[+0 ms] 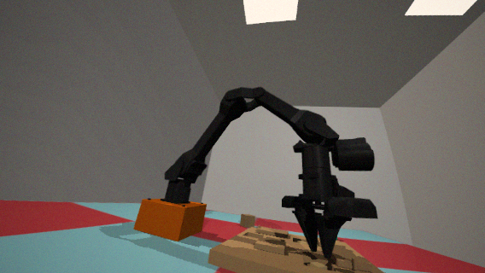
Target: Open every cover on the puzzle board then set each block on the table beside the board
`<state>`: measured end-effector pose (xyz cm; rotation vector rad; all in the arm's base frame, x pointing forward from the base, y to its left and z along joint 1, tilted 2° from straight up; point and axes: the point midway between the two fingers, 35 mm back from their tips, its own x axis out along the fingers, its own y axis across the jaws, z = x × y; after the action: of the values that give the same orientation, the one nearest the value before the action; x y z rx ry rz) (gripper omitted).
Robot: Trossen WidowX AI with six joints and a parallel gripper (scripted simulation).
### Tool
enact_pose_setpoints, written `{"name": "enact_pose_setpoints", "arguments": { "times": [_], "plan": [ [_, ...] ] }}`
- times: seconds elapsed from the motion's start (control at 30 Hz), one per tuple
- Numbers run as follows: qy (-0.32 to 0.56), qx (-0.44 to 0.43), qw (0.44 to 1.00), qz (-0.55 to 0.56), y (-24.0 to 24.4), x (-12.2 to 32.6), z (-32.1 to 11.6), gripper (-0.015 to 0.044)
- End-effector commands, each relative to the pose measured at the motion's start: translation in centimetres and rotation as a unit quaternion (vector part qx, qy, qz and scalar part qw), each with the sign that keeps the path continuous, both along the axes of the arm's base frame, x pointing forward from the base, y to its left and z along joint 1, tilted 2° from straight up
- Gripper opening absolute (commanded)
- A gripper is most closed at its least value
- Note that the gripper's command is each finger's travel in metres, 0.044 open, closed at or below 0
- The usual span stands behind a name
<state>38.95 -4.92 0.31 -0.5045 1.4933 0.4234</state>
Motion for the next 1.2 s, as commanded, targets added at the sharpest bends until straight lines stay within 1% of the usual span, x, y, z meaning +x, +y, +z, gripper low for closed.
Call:
{"name": "enact_pose_setpoints", "arguments": {
  "times": [0.0,1.03,1.17],
  "plan": [
    [0.007,0.000,1.000,0.002,0.0,-0.3,-0.8,0.0144],
    [0.007,0.000,1.000,0.002,-0.1,-0.3,-2.3,0.0144],
    [0.003,0.000,1.000,0.000,-0.1,-0.1,-2.0,0.0117]
  ]
}}
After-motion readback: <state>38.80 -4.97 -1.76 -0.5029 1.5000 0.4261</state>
